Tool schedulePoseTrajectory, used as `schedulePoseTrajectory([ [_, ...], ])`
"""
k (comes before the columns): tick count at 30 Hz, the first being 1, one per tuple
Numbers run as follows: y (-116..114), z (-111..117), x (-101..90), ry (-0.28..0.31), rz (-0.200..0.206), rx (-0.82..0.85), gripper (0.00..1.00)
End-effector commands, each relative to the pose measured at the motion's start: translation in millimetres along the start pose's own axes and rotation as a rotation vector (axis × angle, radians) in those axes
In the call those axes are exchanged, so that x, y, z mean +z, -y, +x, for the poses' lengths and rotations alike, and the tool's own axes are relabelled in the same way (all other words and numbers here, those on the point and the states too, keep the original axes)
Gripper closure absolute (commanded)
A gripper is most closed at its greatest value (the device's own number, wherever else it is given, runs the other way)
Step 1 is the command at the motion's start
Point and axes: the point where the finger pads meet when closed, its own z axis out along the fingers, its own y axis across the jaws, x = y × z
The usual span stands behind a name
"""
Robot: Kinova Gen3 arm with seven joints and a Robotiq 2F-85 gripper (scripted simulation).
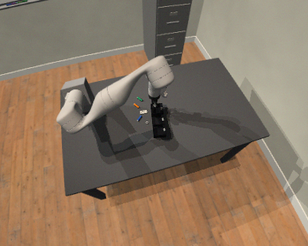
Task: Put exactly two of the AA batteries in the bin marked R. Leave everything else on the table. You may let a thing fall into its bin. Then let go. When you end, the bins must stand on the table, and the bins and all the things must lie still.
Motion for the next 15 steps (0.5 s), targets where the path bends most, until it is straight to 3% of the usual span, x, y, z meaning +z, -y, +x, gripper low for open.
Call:
schedulePoseTrajectory([
  [1,2,1,11.4,-0.002,0.003,0.006,0.91],
  [15,2,1,43.5,-0.002,0.003,0.005,0.91],
])
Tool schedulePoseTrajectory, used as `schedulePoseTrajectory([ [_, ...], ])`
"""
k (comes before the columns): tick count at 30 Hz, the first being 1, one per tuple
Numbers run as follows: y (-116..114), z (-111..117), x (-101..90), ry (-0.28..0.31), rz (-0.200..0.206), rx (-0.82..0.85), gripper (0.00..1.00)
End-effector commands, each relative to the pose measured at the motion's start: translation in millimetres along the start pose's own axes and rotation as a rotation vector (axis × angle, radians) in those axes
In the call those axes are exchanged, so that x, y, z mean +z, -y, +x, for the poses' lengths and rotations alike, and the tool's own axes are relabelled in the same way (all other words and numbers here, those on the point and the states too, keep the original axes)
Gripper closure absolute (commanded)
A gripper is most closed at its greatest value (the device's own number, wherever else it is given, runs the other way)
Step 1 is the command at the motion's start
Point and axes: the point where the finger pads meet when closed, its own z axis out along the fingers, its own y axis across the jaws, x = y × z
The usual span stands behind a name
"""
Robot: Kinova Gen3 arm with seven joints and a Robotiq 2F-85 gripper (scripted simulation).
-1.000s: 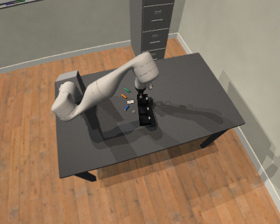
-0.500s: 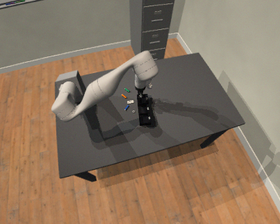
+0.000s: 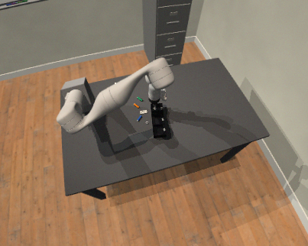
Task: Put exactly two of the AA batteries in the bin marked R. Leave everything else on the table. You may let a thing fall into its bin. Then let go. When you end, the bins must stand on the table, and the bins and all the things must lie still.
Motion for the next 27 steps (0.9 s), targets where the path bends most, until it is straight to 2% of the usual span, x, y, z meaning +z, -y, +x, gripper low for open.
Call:
schedulePoseTrajectory([
  [1,1.8,-0.1,12.2,-0.001,0.003,0.005,0.91],
  [27,1.2,-2.2,13.4,0.003,0.0,-0.001,0.91],
])
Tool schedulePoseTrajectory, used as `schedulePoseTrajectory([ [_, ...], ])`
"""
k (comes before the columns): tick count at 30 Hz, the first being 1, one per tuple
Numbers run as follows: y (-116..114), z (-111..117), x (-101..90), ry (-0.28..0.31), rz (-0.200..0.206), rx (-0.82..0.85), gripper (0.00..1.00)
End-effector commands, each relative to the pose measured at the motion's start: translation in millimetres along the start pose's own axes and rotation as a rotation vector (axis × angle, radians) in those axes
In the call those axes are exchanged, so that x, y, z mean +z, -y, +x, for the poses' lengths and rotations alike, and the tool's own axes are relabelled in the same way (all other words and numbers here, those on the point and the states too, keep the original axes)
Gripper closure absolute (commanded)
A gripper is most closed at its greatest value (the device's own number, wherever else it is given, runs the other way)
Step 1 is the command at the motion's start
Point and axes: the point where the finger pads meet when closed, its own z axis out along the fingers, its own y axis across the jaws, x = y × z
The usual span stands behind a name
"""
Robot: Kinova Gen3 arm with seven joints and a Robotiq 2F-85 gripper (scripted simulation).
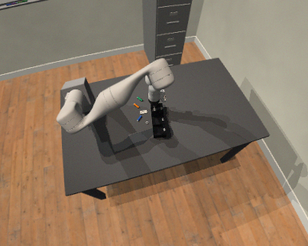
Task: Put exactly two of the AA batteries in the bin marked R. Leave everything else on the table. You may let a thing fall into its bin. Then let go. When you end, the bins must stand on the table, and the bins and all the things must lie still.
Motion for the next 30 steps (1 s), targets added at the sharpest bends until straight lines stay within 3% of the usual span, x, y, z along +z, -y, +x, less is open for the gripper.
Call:
schedulePoseTrajectory([
  [1,0.9,0.4,0.3,-0.001,0.002,0.001,0.91],
  [24,0.9,0.4,0.3,-0.001,0.002,0.001,0.91],
  [30,0.2,-1.7,-7.1,0.003,-0.001,0.0,0.91],
])
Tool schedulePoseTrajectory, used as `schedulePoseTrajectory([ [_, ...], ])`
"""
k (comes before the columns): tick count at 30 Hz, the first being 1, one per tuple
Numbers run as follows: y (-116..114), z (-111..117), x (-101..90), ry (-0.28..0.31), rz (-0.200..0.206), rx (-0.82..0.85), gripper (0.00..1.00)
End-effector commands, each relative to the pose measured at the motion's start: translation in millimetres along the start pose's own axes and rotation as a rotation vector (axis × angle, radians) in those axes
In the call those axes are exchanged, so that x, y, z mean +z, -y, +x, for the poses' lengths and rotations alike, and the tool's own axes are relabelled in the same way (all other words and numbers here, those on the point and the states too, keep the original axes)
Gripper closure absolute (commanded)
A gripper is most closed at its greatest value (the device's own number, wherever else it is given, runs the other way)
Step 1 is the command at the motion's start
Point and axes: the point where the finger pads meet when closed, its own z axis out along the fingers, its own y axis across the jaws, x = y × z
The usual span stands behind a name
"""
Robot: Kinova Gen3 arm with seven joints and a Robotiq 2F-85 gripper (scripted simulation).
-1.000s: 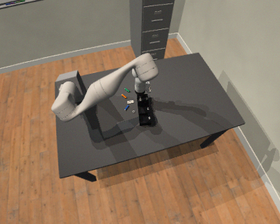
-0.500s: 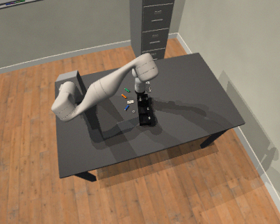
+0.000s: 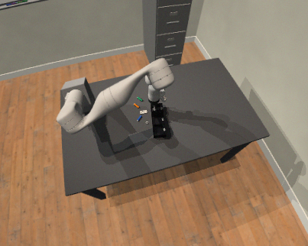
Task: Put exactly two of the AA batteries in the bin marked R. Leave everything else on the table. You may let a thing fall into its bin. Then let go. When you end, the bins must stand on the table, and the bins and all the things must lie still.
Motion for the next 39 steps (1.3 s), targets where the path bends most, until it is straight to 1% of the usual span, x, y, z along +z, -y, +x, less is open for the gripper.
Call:
schedulePoseTrajectory([
  [1,-1,0,-5.7,0.001,-0.003,0.0,0.91],
  [15,0,-1,-24.6,0.002,-0.003,-0.004,0.91],
  [18,-1,0,-25.9,0.001,-0.003,-0.003,0.91],
  [26,-1,-1,-57.8,0.002,-0.003,-0.005,0.91],
  [34,-1,1,-58.0,0.0,-0.004,-0.003,0.91],
  [39,0,-1,-100.5,0.001,-0.002,-0.004,0.91],
])
